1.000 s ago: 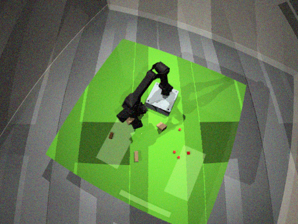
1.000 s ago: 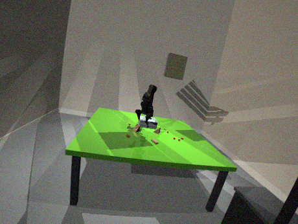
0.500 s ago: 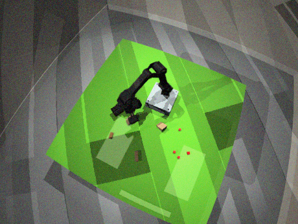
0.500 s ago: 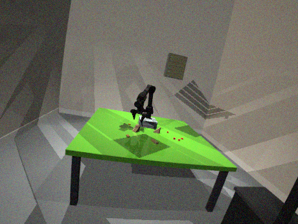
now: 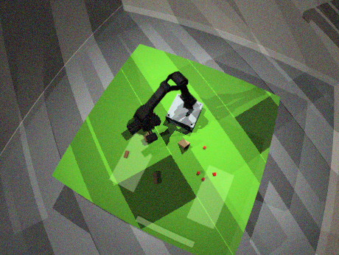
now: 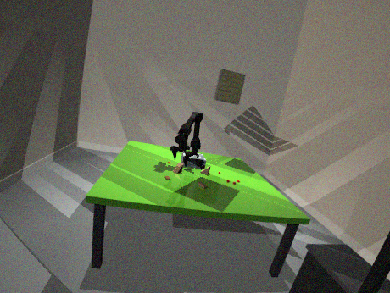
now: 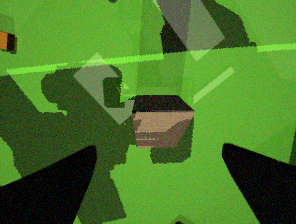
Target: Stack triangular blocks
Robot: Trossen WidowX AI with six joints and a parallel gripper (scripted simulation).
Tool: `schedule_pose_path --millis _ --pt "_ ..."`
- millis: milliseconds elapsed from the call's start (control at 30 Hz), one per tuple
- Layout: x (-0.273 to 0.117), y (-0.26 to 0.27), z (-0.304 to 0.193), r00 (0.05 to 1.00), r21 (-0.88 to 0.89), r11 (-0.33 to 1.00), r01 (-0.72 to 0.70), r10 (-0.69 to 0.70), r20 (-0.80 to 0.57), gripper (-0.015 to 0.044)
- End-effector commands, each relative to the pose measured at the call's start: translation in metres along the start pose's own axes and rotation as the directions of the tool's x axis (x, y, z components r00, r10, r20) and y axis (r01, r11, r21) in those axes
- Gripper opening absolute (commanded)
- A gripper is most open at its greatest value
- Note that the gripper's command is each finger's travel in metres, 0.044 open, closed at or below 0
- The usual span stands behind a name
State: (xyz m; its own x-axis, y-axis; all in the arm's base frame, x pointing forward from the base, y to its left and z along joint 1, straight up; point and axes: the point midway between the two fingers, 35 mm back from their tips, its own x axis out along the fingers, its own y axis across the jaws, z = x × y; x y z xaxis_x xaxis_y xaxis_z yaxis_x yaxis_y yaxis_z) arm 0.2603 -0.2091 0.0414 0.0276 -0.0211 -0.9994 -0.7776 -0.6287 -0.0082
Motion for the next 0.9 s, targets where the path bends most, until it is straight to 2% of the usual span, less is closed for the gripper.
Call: schedule_pose_path --millis 0,867 --pt "0.008 0.0 0.0 1.0 -0.001 1.0 -0.003 0.003 0.005 0.044" --pt "0.05 -0.003 0.001 1.0 -0.001 1.0 -0.001 0.001 0.006 0.044"
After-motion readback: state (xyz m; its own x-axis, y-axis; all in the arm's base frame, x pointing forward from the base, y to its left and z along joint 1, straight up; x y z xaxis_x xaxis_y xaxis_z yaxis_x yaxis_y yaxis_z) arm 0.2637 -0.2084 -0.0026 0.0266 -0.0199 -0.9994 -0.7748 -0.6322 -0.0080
